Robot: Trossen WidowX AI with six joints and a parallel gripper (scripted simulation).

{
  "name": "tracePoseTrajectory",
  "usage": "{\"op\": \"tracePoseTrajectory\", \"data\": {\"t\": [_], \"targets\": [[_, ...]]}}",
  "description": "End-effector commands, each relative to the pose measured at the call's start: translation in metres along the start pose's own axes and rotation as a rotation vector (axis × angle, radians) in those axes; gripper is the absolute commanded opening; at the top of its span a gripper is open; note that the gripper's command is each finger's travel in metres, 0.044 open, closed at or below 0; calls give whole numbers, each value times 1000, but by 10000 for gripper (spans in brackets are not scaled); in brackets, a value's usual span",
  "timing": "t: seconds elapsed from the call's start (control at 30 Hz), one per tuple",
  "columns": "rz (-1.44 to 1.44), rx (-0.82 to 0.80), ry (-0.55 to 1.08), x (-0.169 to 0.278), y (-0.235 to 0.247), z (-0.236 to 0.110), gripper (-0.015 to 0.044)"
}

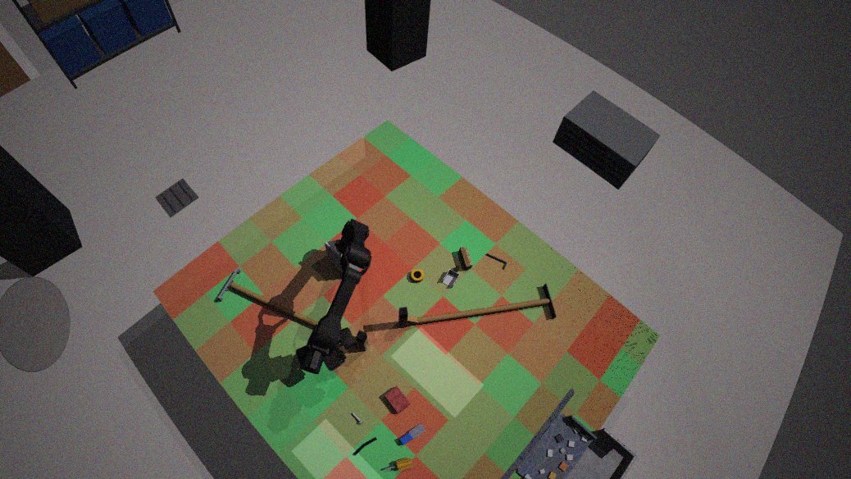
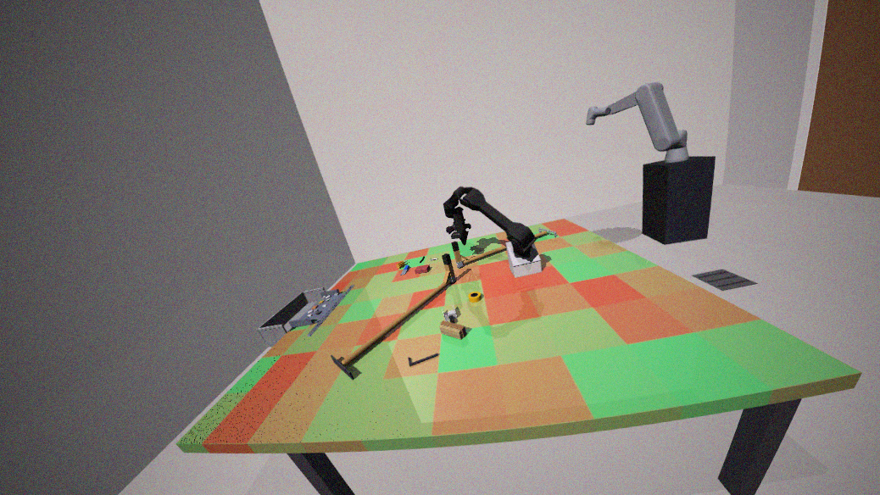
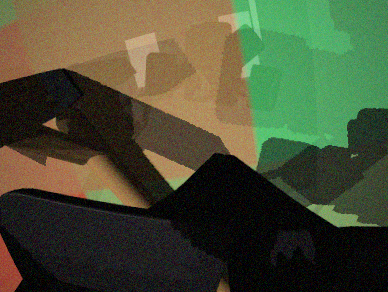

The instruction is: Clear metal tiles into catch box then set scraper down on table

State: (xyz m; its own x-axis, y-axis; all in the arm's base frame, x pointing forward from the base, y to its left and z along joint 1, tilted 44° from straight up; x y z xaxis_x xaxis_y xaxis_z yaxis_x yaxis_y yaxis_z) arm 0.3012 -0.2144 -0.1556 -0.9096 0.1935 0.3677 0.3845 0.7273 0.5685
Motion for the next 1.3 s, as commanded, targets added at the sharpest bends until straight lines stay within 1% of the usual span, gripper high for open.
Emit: {"op": "tracePoseTrajectory", "data": {"t": [0.0,0.97,1.13,1.27], "targets": [[-5,5,-5,-2,0,-9,0],[-13,16,-17,0,2,-99,0],[-18,18,-19,0,5,-102,0],[-41,26,-24,-6,21,-104,0]]}}
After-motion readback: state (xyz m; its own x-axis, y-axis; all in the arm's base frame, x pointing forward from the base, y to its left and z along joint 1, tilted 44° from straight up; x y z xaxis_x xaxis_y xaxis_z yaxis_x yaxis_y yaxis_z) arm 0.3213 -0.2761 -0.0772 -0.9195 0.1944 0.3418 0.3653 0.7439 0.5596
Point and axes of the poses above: the point midway between the two fingers, 35 mm back from their tips, its own z axis out along the fingers, its own y axis across the jaws, x = y × z, the point moved 6 cm from there along -z, back along the fingers, and after that the axes turned 12 degrees about z, right-handed, at the moved point
